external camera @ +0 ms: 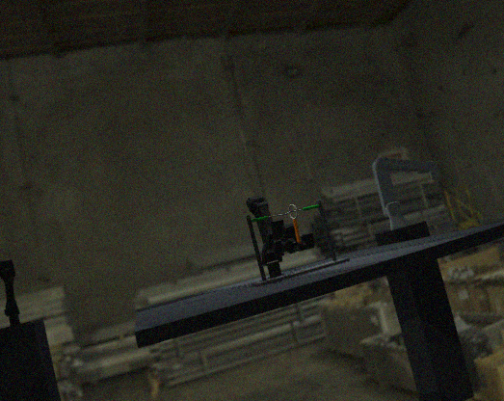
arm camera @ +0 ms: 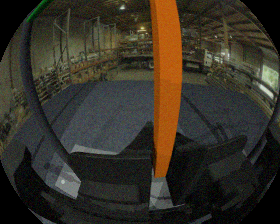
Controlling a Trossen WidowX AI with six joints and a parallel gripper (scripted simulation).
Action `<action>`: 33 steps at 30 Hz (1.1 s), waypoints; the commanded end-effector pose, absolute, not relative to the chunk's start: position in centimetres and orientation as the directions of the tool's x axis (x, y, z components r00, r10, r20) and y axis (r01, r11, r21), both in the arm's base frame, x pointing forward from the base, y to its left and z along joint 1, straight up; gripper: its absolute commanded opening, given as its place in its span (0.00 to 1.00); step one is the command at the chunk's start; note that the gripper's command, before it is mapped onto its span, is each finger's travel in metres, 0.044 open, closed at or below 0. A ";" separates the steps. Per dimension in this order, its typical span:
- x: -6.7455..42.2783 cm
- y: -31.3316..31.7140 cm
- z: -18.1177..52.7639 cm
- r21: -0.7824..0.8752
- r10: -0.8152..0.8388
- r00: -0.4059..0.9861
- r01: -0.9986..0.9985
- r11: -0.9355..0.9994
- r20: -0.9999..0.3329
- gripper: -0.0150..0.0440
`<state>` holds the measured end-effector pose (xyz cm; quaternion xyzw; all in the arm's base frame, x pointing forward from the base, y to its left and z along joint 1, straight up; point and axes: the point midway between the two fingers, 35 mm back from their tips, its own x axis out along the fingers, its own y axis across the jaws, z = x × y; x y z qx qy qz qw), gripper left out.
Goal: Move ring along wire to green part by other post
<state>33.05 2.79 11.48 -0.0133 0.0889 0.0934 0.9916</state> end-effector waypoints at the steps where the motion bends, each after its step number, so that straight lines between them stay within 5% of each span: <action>1: 32.5 2.8 11.7 -0.023 0.154 0.965 -0.163 0.986 -0.210 0.00; 33: 30.9 6.6 11.8 -0.001 0.041 0.954 -0.043 0.999 -0.296 0.00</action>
